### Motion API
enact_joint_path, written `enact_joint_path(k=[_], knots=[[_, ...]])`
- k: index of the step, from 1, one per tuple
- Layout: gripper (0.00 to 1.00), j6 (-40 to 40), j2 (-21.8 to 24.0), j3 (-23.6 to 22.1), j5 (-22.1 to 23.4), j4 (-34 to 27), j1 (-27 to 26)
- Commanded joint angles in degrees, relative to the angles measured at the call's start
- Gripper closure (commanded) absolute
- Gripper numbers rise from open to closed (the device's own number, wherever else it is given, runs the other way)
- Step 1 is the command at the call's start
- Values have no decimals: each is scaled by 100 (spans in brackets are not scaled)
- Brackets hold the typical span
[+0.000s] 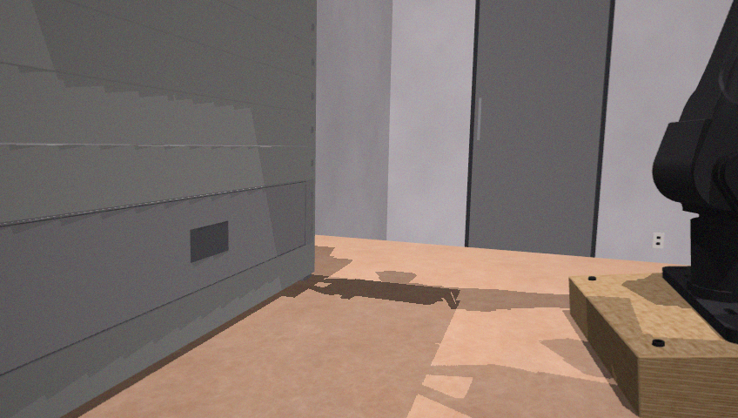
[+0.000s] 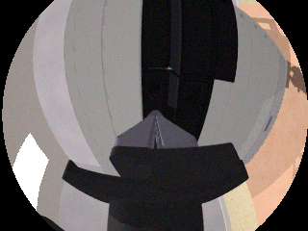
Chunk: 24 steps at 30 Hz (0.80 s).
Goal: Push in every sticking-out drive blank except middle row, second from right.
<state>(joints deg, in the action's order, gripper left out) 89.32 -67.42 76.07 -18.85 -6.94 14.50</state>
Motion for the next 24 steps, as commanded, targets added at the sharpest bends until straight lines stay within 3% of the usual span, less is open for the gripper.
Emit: enact_joint_path(k=[1, 20, 23, 24], knots=[[100, -49, -195, 269, 370, 450, 115], [100, -50, -185, 263, 367, 446, 118], [100, -60, -68, 195, 325, 399, 161], [100, -63, 224, 139, 312, 369, 171]])
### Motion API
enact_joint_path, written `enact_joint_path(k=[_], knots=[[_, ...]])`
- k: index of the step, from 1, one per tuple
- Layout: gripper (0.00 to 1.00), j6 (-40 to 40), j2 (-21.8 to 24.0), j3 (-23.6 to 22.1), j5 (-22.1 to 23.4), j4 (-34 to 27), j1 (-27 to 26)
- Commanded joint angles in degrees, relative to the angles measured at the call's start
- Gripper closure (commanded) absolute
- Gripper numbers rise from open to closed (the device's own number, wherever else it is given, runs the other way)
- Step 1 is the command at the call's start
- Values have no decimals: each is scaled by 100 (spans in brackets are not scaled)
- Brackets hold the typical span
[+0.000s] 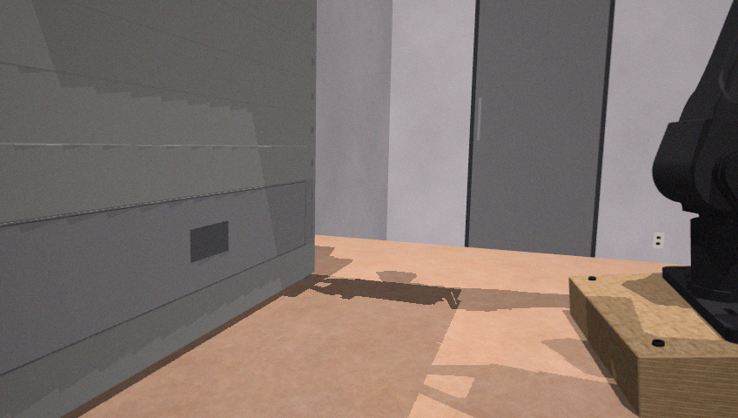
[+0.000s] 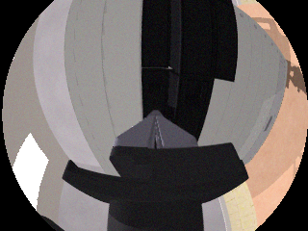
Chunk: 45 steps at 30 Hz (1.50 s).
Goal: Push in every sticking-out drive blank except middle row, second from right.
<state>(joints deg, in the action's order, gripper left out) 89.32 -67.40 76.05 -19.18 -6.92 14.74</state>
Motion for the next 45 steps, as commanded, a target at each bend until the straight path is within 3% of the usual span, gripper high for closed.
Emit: enact_joint_path(k=[1, 7, 9, 14, 19, 22, 33, 41, 44, 45], knots=[[100, -60, 278, -115, 301, 317, 193], [100, -98, 1104, -601, -162, -150, 605], [100, -98, 1104, -601, -162, -150, 605], [100, -177, 1760, -876, -682, -496, 1147], [100, -203, 1922, -798, -929, -582, 1384], [100, -211, 1780, -821, -952, -583, 1384], [100, -175, 2023, -1064, -663, -500, 1050], [100, -37, 2271, -1380, -9, -396, 371], [100, -37, 2337, -1230, 144, -376, 228], [100, -6, 2347, -1483, 254, -380, 107]])
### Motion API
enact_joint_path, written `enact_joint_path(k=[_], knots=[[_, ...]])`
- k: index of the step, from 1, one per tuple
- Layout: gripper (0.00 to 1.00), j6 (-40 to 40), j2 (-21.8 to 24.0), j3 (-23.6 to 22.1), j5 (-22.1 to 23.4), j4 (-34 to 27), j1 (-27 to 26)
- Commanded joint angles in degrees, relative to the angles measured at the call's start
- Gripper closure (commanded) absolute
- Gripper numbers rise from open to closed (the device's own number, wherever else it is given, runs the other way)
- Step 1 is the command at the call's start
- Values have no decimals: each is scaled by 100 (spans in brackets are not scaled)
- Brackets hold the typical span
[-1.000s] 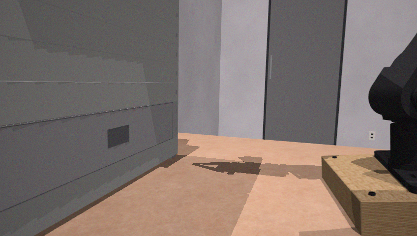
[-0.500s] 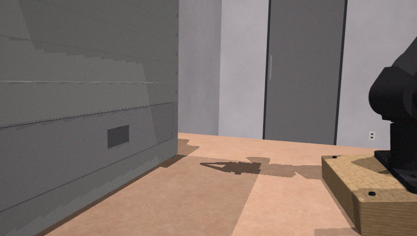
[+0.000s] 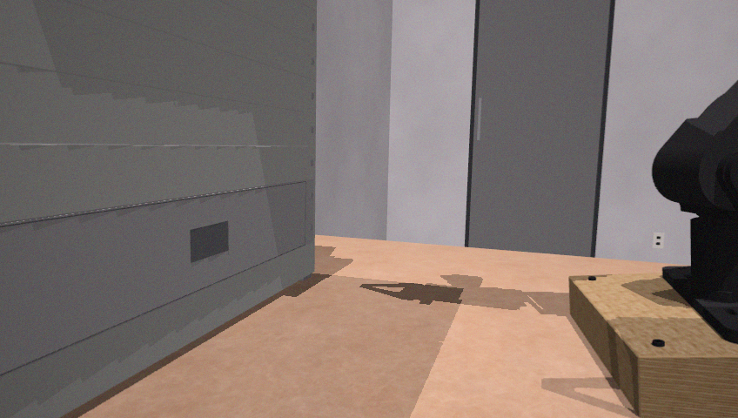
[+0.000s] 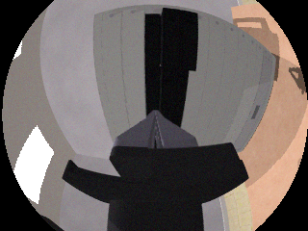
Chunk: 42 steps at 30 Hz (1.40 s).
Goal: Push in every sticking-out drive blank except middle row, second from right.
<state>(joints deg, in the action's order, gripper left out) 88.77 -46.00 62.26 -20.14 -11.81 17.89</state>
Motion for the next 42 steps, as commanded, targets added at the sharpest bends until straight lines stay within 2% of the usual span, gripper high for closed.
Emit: enact_joint_path(k=[1, 13, 15, 16, 25, 29, 32, 33, 35, 38, 40, 42], knots=[[100, 63, 242, -154, 466, 120, -331], [100, 230, 616, -831, 2256, 384, -2180], [100, 230, 616, -831, 2256, 384, -2180], [100, 245, 646, -807, 2517, 440, -2412], [100, 388, 703, -1360, 3846, 845, -3767], [100, 458, 539, -1533, 4363, 1060, -4276], [100, 476, 477, -1571, 4471, 1113, -4384], [100, 485, 479, -1393, 4625, 1185, -4510], [100, 520, 430, -1659, 4768, 1274, -4655], [100, 553, 403, -1740, 4956, 1393, -4836], [100, 559, 387, -1638, 5042, 1451, -4915], [100, 565, 514, -1762, 5093, 1484, -4961]])
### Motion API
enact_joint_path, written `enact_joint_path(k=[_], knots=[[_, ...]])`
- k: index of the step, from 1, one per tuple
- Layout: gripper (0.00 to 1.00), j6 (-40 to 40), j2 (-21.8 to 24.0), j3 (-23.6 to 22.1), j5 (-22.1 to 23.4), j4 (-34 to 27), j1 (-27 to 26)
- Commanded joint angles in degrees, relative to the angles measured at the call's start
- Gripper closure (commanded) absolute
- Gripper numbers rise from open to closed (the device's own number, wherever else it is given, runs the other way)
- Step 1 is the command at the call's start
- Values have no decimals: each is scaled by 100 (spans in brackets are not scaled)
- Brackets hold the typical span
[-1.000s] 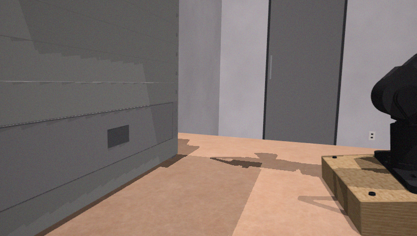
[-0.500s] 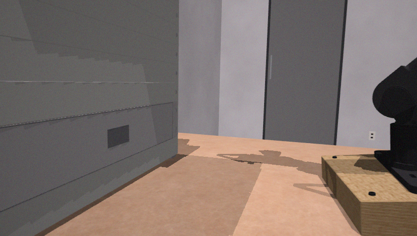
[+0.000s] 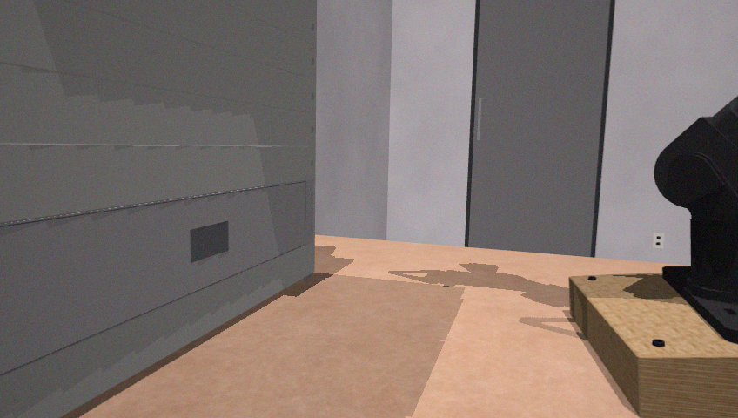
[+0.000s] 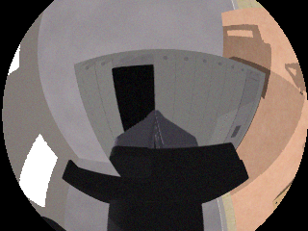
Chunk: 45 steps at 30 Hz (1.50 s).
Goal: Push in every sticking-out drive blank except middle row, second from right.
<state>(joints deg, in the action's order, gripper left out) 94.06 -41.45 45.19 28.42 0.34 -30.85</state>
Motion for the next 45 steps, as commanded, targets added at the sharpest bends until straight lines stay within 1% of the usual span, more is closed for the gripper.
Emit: enact_joint_path(k=[1, 9, 11, 13, 19, 22, 24, 26, 45], knots=[[100, 40, 47, -6, 258, 285, -106], [100, 30, -12, -6, 294, 324, -89], [100, 9, -152, 148, 173, 367, 34], [100, -35, -319, 195, 13, 475, 200], [100, -100, -1148, 504, -576, 954, 807], [100, -114, -1402, 640, -718, 1071, 940], [100, -114, -1402, 640, -718, 1071, 940], [100, -120, -1275, 660, -758, 1091, 954], [100, -133, -1315, 686, -750, 1108, 933]])
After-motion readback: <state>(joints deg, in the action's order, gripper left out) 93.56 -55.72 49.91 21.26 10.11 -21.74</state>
